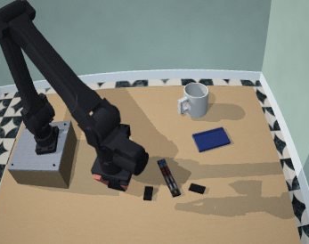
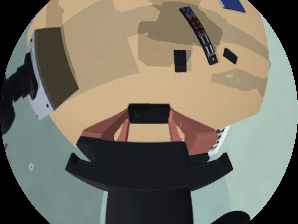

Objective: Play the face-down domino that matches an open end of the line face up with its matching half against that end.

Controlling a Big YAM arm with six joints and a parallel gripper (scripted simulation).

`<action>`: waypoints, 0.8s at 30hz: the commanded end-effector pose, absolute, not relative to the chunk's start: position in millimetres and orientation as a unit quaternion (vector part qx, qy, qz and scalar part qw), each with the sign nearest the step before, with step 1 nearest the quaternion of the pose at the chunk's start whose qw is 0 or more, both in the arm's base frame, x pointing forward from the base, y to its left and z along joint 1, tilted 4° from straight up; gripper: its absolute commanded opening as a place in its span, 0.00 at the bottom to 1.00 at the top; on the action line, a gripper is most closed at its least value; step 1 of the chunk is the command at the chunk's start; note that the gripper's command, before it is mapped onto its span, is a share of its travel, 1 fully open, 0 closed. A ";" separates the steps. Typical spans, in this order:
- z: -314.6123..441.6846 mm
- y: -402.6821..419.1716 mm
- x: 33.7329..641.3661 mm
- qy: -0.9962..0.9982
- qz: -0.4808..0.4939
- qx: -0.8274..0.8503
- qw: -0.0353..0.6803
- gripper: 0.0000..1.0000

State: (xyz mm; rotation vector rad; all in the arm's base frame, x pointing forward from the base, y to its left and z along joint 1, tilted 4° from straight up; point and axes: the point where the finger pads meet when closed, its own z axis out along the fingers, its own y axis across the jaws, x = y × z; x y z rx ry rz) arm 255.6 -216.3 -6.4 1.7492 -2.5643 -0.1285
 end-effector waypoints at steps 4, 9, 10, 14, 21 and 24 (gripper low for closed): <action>12.2 -229.3 270.5 -0.829 -0.017 0.559 0.011 0.49; 12.2 -229.3 270.5 -0.829 -0.017 0.559 0.011 0.49; 12.2 -229.3 270.5 -0.829 -0.017 0.559 0.011 0.49; 1.8 -221.5 262.0 -0.826 -0.031 0.562 0.014 0.49; 15.1 -230.4 273.0 -0.829 -0.012 0.560 0.010 0.49; 15.1 -230.4 273.0 -0.829 -0.012 0.560 0.010 0.49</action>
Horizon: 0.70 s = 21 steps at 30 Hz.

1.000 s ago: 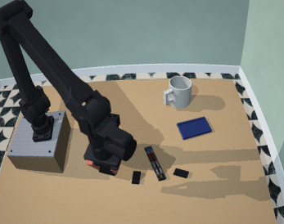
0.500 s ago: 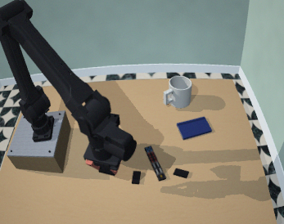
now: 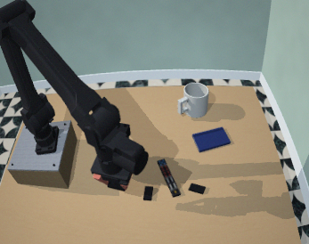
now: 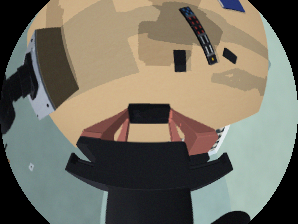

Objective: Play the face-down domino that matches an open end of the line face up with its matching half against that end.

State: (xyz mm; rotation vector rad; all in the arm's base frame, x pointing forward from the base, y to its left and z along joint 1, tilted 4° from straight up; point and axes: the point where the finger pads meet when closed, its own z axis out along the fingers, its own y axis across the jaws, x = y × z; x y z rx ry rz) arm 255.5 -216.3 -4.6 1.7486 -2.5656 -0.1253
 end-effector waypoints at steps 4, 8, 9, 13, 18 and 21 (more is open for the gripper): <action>15.1 -230.4 273.0 -0.829 -0.012 0.560 0.010 0.49; 2.6 -232.8 289.7 -0.874 -0.025 0.485 0.016 0.49; 3.7 -236.5 297.6 -0.885 -0.022 0.465 0.016 0.49; 7.8 -251.0 329.3 -0.924 -0.012 0.382 0.016 0.49; 8.9 -254.6 337.2 -0.933 -0.009 0.360 0.016 0.49; 8.9 -254.6 337.2 -0.933 -0.009 0.360 0.016 0.49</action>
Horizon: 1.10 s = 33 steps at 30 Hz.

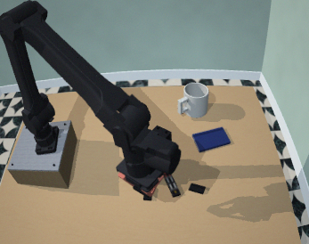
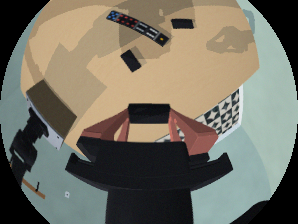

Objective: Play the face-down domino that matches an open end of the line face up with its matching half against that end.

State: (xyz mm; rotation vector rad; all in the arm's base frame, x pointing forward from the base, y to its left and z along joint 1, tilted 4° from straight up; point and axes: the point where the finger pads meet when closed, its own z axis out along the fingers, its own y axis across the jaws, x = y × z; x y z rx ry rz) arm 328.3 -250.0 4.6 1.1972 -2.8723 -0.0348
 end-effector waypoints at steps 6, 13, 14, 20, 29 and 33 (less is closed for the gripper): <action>5.0 -269.2 376.4 -0.967 -0.002 0.255 0.018 0.49; 3.0 -280.2 406.0 -0.987 0.000 0.157 0.024 0.49; 3.0 -280.2 406.0 -0.987 0.000 0.157 0.024 0.49; -3.5 -283.9 420.3 -0.992 -0.001 0.121 0.024 0.49; -8.8 -301.6 472.0 -0.998 -0.002 -0.061 0.031 0.49; -8.8 -301.6 472.0 -0.998 -0.002 -0.061 0.031 0.49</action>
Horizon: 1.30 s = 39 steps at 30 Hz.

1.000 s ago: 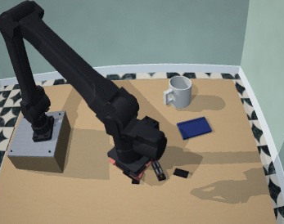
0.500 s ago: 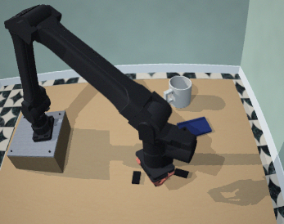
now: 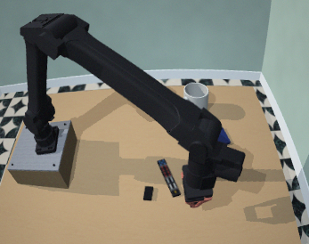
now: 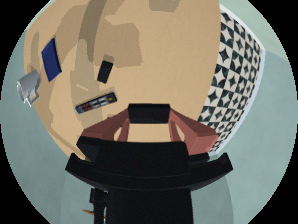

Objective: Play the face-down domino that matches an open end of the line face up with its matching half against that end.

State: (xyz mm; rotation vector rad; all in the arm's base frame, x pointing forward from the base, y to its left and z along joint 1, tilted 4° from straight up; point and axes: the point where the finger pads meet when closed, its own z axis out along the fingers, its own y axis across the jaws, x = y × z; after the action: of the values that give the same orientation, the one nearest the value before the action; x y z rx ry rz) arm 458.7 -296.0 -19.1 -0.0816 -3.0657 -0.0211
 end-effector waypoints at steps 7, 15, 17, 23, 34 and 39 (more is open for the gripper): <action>-13.5 -304.5 483.8 -0.984 -0.005 -0.177 0.032 0.49; -13.9 -308.1 498.1 -0.959 -0.007 -0.280 0.034 0.49; -13.9 -308.1 498.1 -0.959 -0.007 -0.280 0.034 0.49; -15.6 -306.9 492.8 -0.960 -0.008 -0.277 0.033 0.49; -16.1 -306.3 500.5 -0.950 -0.008 -0.311 0.032 0.49; -17.0 -305.1 492.2 -0.954 -0.008 -0.299 0.034 0.49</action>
State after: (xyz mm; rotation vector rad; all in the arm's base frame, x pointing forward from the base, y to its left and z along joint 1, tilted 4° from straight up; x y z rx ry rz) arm 482.1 -301.6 -23.0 -0.9317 -2.9061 -0.0301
